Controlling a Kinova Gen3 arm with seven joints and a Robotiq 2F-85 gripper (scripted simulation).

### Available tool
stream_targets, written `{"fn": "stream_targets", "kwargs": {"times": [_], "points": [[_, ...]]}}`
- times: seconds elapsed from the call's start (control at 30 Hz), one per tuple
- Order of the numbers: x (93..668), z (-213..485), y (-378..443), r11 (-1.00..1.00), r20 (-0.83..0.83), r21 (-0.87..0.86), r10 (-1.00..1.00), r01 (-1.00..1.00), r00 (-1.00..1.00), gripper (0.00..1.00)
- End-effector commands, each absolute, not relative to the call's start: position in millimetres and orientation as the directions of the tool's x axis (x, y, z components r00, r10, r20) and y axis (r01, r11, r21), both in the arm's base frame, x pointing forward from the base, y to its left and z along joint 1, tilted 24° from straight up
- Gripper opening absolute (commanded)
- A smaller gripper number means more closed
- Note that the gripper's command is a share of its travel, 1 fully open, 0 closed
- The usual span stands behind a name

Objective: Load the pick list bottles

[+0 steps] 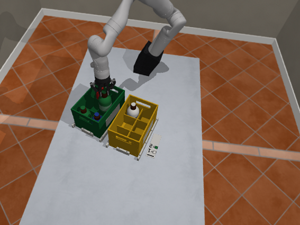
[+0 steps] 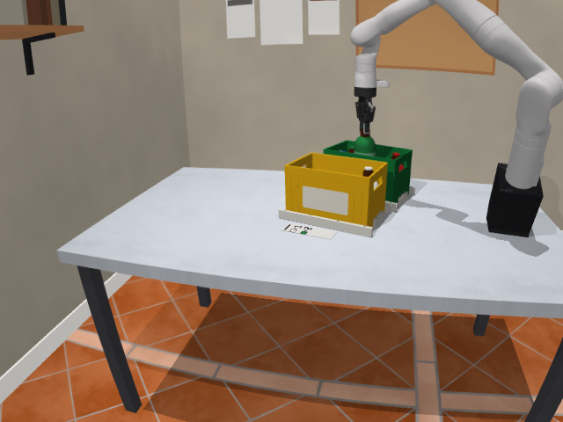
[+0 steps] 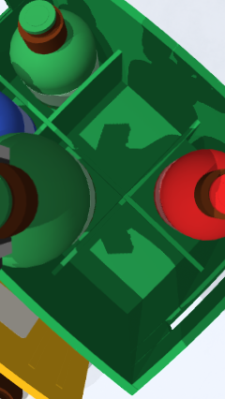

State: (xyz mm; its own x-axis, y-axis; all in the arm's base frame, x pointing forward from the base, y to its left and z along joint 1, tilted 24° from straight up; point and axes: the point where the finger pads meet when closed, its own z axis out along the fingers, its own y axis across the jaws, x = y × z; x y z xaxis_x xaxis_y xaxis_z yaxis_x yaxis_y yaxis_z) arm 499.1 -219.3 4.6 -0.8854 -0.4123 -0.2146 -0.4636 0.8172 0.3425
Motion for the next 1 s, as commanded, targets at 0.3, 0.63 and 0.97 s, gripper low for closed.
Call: {"fn": "stream_targets", "kwargs": {"times": [0.3,0.63,0.97], "points": [[499.0,19.9,-226.5,0.818,-0.216,0.34,-0.412,-0.463,-0.885,0.1],[498.5,32.0,-231.8,0.818,-0.216,0.34,-0.412,-0.463,-0.885,0.1],[497.9,47.3,-238.6,0.818,-0.216,0.34,-0.412,-0.463,-0.885,0.1]]}}
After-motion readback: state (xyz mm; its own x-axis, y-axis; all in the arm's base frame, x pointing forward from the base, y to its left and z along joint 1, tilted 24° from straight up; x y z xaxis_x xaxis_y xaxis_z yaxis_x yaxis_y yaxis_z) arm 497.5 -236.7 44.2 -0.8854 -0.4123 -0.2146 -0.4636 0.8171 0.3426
